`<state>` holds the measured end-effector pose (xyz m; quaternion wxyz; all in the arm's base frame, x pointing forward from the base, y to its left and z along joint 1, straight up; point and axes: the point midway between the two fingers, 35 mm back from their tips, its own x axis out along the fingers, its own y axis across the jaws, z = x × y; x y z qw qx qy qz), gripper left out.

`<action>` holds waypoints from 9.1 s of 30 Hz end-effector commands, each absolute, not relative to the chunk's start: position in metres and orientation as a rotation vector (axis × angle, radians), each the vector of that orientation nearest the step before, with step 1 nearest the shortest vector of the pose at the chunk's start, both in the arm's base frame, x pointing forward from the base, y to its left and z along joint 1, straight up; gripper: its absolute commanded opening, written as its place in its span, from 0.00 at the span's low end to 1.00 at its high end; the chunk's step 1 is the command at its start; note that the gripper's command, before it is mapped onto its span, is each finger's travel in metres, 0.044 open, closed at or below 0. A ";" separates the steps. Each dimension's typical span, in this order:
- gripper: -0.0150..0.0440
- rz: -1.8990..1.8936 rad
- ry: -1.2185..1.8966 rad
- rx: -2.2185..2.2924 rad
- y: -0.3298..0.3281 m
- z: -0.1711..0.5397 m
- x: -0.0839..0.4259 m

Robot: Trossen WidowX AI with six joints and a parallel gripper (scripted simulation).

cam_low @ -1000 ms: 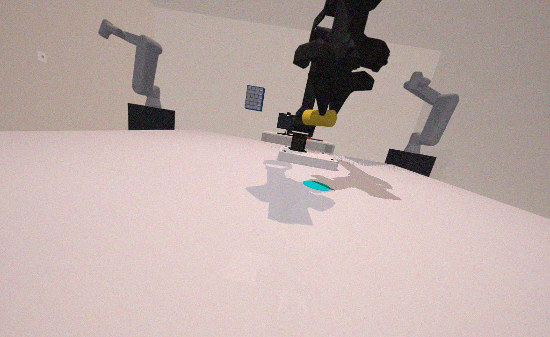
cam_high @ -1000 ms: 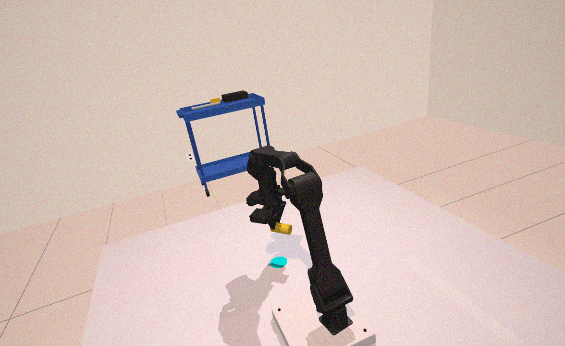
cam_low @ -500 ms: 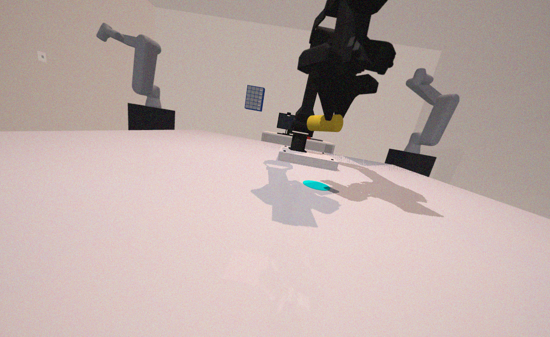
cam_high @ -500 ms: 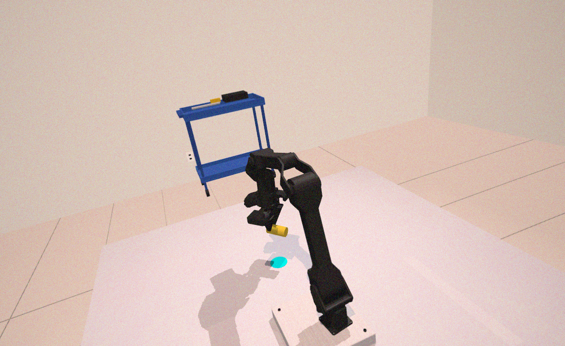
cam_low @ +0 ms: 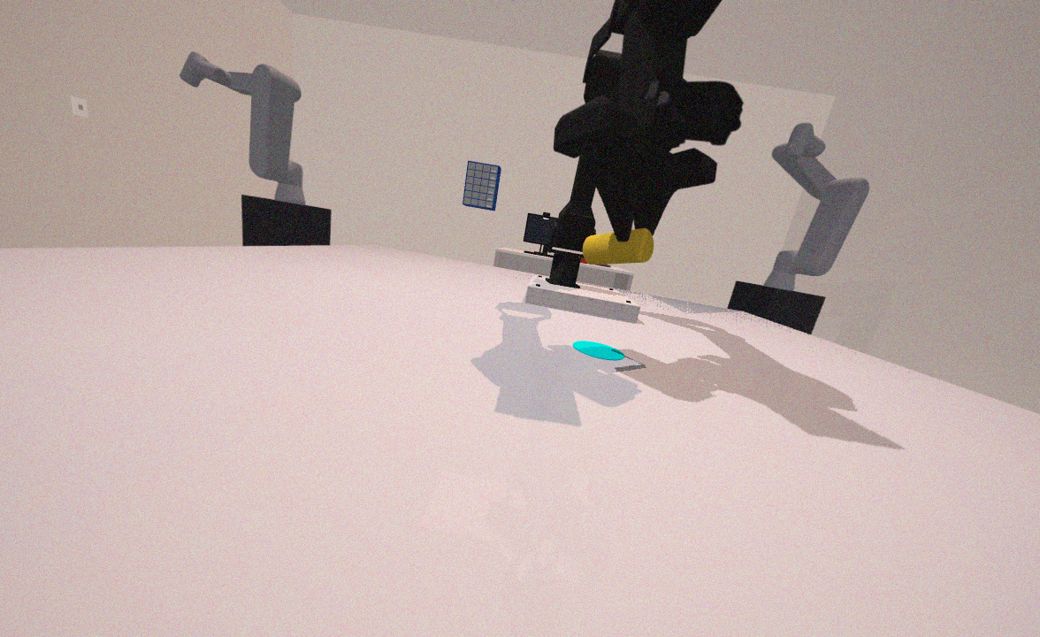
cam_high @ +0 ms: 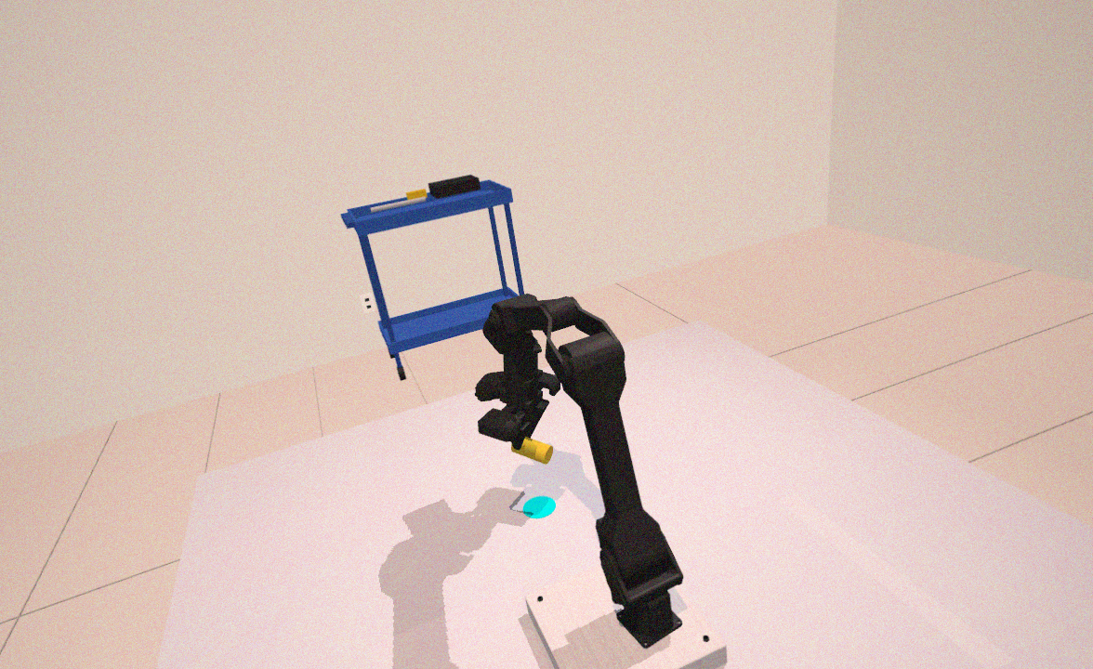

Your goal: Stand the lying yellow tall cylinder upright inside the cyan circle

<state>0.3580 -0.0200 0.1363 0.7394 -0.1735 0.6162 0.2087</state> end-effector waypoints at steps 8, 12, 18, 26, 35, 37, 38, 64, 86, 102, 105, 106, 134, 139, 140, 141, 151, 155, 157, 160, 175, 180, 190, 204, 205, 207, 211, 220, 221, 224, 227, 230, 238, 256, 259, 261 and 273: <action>0.43 0.444 1.268 -0.322 -0.021 0.133 0.367; 0.43 0.441 1.243 -0.303 -0.022 0.131 0.370; 0.43 0.437 1.204 -0.277 -0.023 0.128 0.374; 0.43 0.432 1.152 -0.243 -0.025 0.125 0.380; 0.43 0.427 1.094 -0.208 -0.027 0.121 0.385; 0.43 0.427 1.081 -0.200 -0.027 0.121 0.386; 0.43 0.426 1.075 -0.197 -0.028 0.121 0.387; 0.43 0.423 0.907 -0.111 -0.034 0.116 0.397; 0.43 0.430 0.767 -0.056 -0.040 0.116 0.401; 0.43 0.440 0.667 -0.025 -0.044 0.117 0.400; 0.43 0.442 0.649 -0.020 -0.045 0.117 0.400; 0.43 0.443 0.643 -0.019 -0.045 0.118 0.399; 0.43 0.473 0.477 0.012 -0.050 0.123 0.389; 0.43 0.479 0.449 0.015 -0.051 0.124 0.387; 0.43 0.480 0.443 0.015 -0.051 0.124 0.386; 0.43 0.482 0.438 0.016 -0.051 0.125 0.385; 0.43 0.496 0.383 0.018 -0.051 0.127 0.379; 0.43 0.503 0.361 0.018 -0.051 0.128 0.376; 0.43 0.506 0.351 0.018 -0.051 0.128 0.374; 0.43 0.511 0.335 0.018 -0.051 0.129 0.372; 0.43 0.537 0.259 0.012 -0.050 0.133 0.359; 0.43 0.547 0.235 0.009 -0.049 0.134 0.354; 0.43 0.567 0.189 -0.001 -0.048 0.136 0.343; 0.43 0.597 0.128 -0.018 -0.044 0.139 0.328; 0.43 0.599 0.124 -0.020 -0.043 0.139 0.326; 0.43 0.603 0.116 -0.023 -0.043 0.140 0.324; 0.43 0.612 0.100 -0.029 -0.041 0.140 0.319; 0.43 0.630 0.072 -0.042 -0.038 0.142 0.310; 0.43 0.630 0.072 -0.042 -0.038 0.142 0.310; 0.43 0.630 0.072 -0.042 -0.038 0.142 0.310; 0.43 0.630 0.072 -0.042 -0.038 0.142 0.310; 0.43 0.630 0.072 -0.042 -0.038 0.142 0.310; 0.43 0.630 0.072 -0.042 -0.039 0.138 0.311; 0.43 0.630 0.072 -0.042 -0.042 0.097 0.316; 0.43 0.630 0.072 -0.042 -0.042 0.090 0.316; 0.43 0.630 0.072 -0.042 -0.042 0.085 0.315; 0.43 0.630 0.073 -0.041 -0.039 0.059 0.312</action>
